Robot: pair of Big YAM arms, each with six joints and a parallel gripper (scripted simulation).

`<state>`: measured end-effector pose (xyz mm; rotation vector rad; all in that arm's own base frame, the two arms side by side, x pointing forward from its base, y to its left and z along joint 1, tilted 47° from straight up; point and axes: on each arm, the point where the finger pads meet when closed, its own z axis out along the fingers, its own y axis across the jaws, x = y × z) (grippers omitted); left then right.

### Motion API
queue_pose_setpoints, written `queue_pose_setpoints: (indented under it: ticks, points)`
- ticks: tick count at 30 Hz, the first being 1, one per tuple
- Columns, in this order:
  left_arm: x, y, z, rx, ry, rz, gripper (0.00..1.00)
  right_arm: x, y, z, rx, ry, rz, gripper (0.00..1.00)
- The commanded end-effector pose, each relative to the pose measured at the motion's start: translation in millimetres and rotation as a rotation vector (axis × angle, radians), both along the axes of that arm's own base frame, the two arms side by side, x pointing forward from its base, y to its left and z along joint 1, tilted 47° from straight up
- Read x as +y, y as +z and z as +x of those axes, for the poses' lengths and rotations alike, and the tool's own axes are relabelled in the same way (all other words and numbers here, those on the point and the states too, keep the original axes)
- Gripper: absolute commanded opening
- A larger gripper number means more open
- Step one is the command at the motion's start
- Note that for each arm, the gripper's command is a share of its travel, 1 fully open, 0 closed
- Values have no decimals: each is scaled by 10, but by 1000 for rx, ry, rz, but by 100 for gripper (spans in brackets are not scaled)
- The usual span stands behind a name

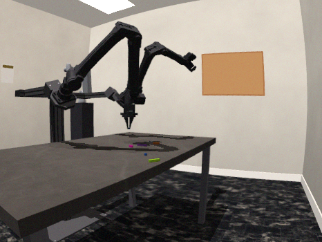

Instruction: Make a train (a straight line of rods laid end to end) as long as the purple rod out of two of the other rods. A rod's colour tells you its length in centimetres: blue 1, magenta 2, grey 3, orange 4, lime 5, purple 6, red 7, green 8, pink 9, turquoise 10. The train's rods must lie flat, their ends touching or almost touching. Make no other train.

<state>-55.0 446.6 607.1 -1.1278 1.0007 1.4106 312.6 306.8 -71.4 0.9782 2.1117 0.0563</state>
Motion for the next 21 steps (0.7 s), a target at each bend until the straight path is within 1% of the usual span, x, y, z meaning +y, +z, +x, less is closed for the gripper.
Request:
queue_pose_setpoints:
  ticks: [1,3,5,7,9,15,20,21]
  points:
    - [-79,66,-27,-4,3,24,100,292,121,335,23,53,-52,4]
    - [-79,66,-27,-4,3,24,100,497,245,554,43,104,-101,4]
    - [-79,66,-27,-4,3,24,100,497,245,554,43,104,-101,4]
    - [-79,66,-27,-4,3,24,100,731,422,829,67,168,-162,4]
    - [-79,66,-27,-4,3,24,100,834,516,963,79,199,-192,4]
    - [-79,66,-27,-4,3,24,100,1067,780,1303,108,279,-269,4]
    - [-79,66,-27,-4,3,24,100,1275,1113,1676,140,368,-356,4]
    - [-79,66,-27,-4,3,24,100,1275,1113,1676,140,368,-356,4]
